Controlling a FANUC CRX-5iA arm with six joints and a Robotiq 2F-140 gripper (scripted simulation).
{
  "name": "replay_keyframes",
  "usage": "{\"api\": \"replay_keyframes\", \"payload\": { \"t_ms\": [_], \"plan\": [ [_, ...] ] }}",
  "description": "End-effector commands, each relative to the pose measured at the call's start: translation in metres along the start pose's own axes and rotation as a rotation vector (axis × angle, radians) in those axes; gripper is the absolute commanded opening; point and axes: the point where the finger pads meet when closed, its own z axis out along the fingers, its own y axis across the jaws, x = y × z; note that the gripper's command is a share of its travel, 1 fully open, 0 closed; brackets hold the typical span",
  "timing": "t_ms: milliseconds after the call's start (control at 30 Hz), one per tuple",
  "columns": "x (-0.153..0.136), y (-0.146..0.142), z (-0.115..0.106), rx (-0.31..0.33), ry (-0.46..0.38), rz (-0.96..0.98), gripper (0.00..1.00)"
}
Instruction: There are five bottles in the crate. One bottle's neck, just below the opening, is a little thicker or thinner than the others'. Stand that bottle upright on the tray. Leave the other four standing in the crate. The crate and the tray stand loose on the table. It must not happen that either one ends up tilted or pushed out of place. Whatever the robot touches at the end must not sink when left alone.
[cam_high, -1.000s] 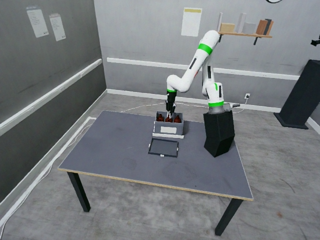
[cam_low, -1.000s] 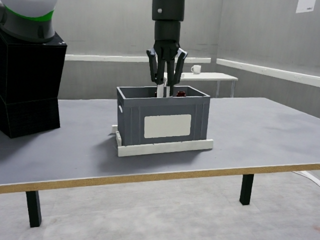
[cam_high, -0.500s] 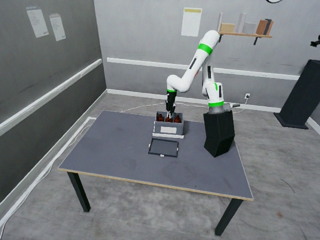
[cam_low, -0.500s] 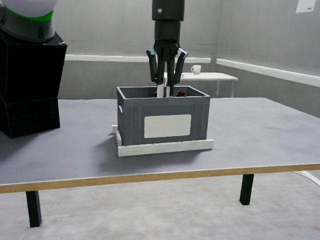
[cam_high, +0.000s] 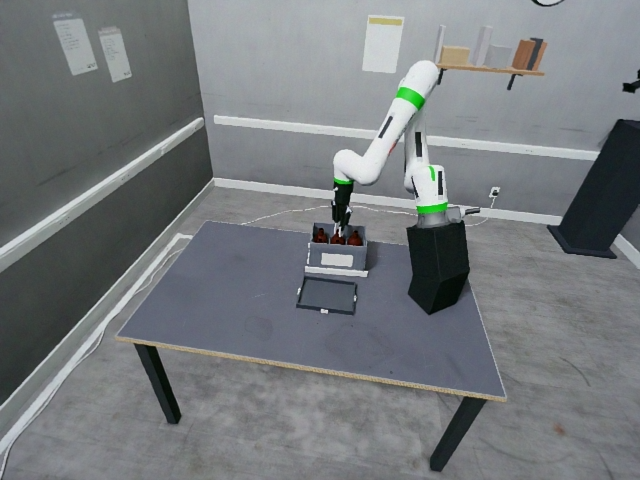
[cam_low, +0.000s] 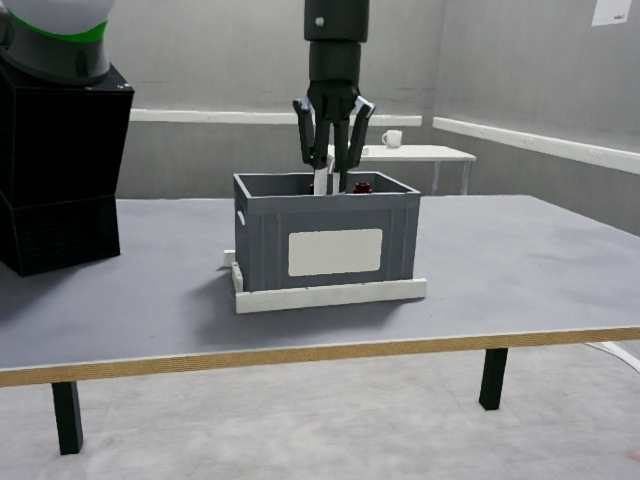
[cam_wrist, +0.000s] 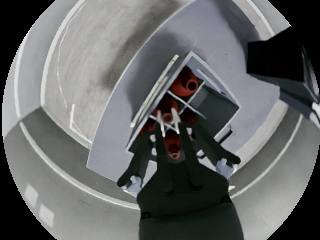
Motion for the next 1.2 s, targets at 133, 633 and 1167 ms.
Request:
{"api": "replay_keyframes", "payload": {
  "t_ms": [133, 633, 1167],
  "plan": [
    [-0.0003, -0.0003, -0.0003, 0.001, -0.001, 0.000, 0.10],
    [-0.0003, -0.0003, -0.0003, 0.001, -0.001, 0.000, 0.44],
    [-0.0003, -0.0003, -0.0003, 0.001, -0.001, 0.000, 0.44]
  ]
}}
